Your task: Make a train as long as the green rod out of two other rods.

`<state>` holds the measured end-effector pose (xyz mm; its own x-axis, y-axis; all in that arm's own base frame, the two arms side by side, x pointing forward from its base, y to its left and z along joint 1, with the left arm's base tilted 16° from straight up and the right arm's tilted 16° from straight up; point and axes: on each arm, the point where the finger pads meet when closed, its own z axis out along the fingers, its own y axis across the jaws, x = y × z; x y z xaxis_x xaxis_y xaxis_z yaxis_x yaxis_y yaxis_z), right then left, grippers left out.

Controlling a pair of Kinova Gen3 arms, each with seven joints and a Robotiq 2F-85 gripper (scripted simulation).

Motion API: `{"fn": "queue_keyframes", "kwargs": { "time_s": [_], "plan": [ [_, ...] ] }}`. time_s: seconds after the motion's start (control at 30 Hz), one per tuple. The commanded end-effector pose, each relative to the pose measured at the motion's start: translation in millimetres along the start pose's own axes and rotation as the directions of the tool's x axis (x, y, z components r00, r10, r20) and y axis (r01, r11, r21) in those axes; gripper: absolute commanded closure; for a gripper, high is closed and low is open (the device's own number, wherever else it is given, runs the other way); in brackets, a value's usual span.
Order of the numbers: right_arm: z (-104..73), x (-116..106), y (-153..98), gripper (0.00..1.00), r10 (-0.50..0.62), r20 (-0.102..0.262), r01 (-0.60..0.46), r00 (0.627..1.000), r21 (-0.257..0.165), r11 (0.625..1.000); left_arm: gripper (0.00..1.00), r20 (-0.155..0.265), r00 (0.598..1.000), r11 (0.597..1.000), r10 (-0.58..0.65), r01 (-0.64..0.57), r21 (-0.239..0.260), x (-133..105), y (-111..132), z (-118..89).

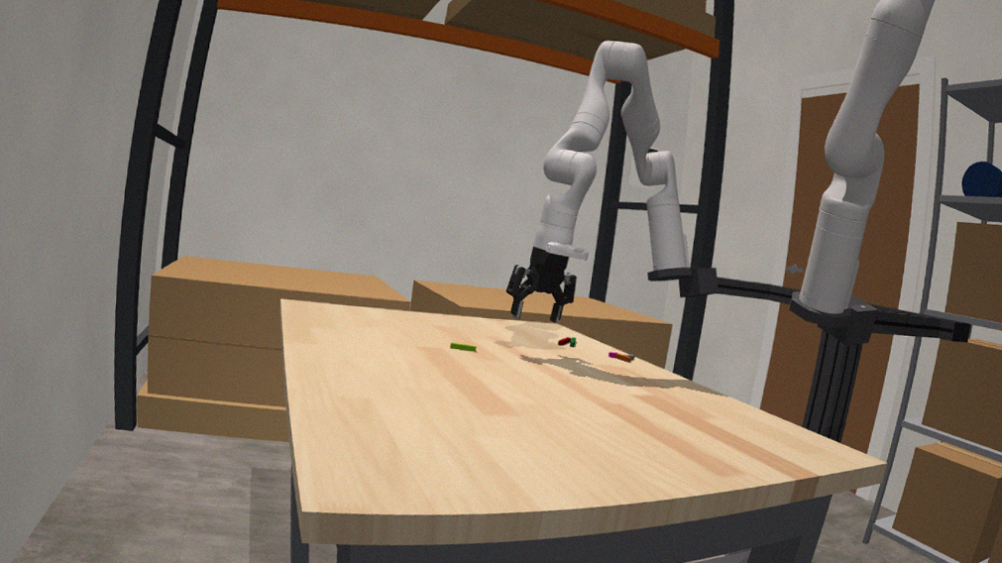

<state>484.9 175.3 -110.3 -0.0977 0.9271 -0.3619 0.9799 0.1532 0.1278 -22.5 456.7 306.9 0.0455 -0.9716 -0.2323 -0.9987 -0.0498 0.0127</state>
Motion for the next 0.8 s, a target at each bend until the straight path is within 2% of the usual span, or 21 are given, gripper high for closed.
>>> {"fn": "queue_keyframes", "kwargs": {
  "time_s": [0.0, 0.03, 0.1, 0.23, 0.33, 0.47, 0.53, 0.6, 0.67, 0.77],
  "plan": [
    [-1.9, 4, -10, 0.002, -0.109, -0.003, 0.109, 0.994, -0.015, 0.994, 0.002, 0.002, 1.000, 1.000, 0.000, 0.000, 0.000, 0, 0, -1],
    [-2.6, 7, -19, 0.002, -0.186, -0.001, 0.186, 0.982, -0.019, 0.982, 0.002, 0.002, 1.000, 1.000, 0.000, 0.000, 0.000, 0, 0, -1],
    [-3.4, 10, -27, 0.002, -0.258, 0.001, 0.258, 0.966, -0.023, 0.966, 0.002, 0.002, 1.000, 1.000, 0.000, 0.000, 0.000, 0, 0, -1],
    [-5.9, 19, -49, 0.002, -0.443, 0.004, 0.442, 0.897, -0.030, 0.896, 0.002, 0.002, 1.000, 1.000, 0.000, 0.000, 0.000, 0, 0, -1],
    [-8.0, 25, -66, 0.002, -0.569, 0.004, 0.568, 0.823, -0.036, 0.822, 0.002, 0.002, 1.000, 1.000, 0.000, 0.000, 0.000, 0, 0, -1],
    [-11.2, 32, -90, 0.002, -0.718, 0.002, 0.717, 0.696, -0.043, 0.695, 0.002, 0.002, 1.000, 1.000, 0.000, 0.000, 0.000, 0, 0, -1],
    [-11.2, 32, -90, 0.002, -0.718, 0.002, 0.717, 0.696, -0.043, 0.695, 0.002, 0.002, 1.000, 1.000, 0.000, 0.000, 0.000, 0, 0, -1],
    [-13.9, 38, -109, 0.002, -0.813, -0.001, 0.812, 0.582, -0.050, 0.582, 0.002, 0.002, 1.000, 1.000, 0.000, 0.000, 0.000, 0, 0, -1],
    [-15.5, 40, -121, 0.002, -0.858, -0.004, 0.857, 0.513, -0.054, 0.512, 0.002, 0.002, 1.000, 1.000, 0.000, 0.000, 0.000, 0, 0, -1],
    [-18.6, 45, -141, 0.002, -0.926, -0.009, 0.924, 0.379, -0.063, 0.378, 0.002, 0.002, 1.000, 1.000, 0.000, 0.000, 0.000, 0, 0, -1]
  ]
}}
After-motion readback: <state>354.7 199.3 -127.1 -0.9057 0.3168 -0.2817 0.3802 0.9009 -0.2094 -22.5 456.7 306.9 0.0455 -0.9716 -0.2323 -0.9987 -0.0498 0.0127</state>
